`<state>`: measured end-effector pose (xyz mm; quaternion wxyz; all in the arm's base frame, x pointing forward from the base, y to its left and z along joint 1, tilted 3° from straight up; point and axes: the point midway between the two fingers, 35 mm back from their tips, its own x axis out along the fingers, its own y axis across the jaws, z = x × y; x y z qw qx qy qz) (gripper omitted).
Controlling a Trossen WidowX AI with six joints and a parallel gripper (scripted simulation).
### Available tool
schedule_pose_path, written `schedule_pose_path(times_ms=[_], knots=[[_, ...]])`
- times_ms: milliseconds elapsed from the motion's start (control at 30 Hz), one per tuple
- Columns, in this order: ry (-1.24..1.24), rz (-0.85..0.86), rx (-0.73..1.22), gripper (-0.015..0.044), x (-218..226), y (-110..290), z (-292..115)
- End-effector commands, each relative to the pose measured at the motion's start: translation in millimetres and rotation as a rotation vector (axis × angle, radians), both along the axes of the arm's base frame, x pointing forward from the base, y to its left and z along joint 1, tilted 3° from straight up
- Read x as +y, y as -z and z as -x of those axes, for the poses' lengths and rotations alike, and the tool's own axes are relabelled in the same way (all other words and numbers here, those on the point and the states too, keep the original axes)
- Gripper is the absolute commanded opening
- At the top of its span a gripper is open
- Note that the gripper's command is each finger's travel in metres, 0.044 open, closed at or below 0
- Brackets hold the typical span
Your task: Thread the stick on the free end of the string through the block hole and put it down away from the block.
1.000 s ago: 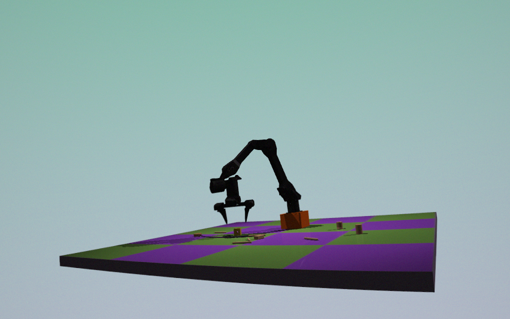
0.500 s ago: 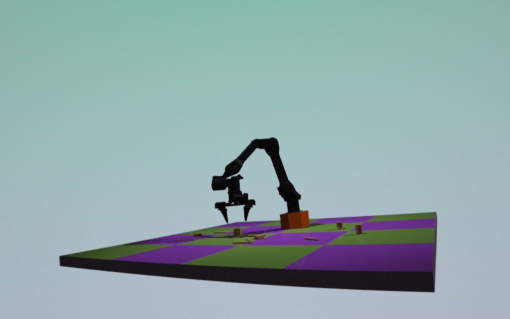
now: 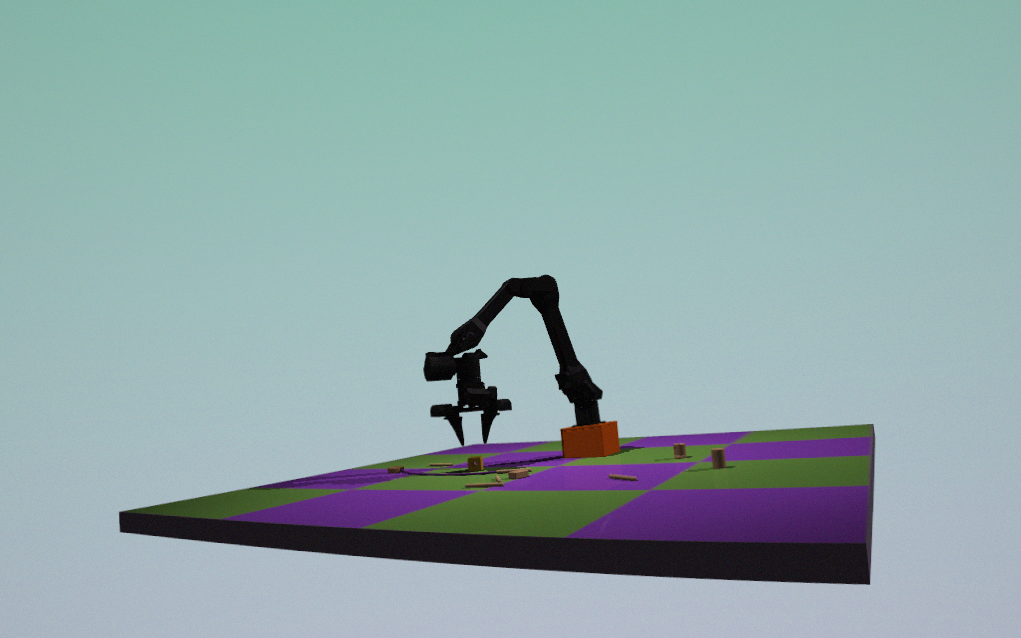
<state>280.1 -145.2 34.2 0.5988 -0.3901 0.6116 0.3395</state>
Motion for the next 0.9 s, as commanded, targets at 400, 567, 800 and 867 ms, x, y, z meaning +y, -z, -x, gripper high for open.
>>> schedule_pose_path(times_ms=[400,567,800,867], knots=[[0.000,0.000,0.000,0.0033,0.0,0.0,0.0],[0.000,0.000,0.000,0.0000,0.0,0.0,0.0],[0.000,0.000,0.000,0.0000,0.0,0.0,0.0],[0.000,0.000,0.000,0.0000,0.0,0.0,0.0]])
